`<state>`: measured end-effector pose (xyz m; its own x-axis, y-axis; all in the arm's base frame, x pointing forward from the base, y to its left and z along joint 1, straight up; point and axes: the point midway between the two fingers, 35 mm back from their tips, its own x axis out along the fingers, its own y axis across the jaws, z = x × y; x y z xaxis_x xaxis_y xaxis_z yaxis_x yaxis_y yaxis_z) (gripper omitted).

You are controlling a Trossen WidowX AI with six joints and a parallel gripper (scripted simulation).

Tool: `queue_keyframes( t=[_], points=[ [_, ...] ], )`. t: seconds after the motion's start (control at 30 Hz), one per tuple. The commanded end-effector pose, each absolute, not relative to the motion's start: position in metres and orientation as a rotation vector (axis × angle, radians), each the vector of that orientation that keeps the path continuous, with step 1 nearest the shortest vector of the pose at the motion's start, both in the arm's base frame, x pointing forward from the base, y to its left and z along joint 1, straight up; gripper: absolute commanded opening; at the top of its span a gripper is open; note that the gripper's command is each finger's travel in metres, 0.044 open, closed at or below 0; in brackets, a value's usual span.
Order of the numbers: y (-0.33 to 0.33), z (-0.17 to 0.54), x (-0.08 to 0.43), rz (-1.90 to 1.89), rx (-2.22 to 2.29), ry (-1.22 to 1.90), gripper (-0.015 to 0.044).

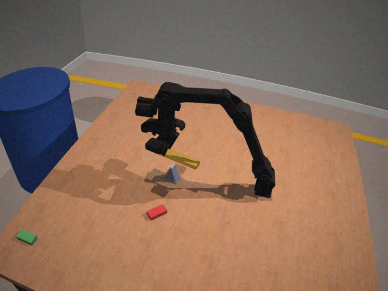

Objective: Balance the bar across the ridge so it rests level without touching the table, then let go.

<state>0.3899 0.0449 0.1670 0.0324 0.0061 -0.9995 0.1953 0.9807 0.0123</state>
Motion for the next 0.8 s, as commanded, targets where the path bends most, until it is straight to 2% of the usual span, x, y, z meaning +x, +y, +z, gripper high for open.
queue_keyframes(
  t=[0.0,0.77],
  points=[
    [0.046,0.160,0.391,-0.154,0.165,1.536,0.0000],
    [0.043,0.127,0.390,-0.156,0.166,1.535,0.0000]
  ],
)
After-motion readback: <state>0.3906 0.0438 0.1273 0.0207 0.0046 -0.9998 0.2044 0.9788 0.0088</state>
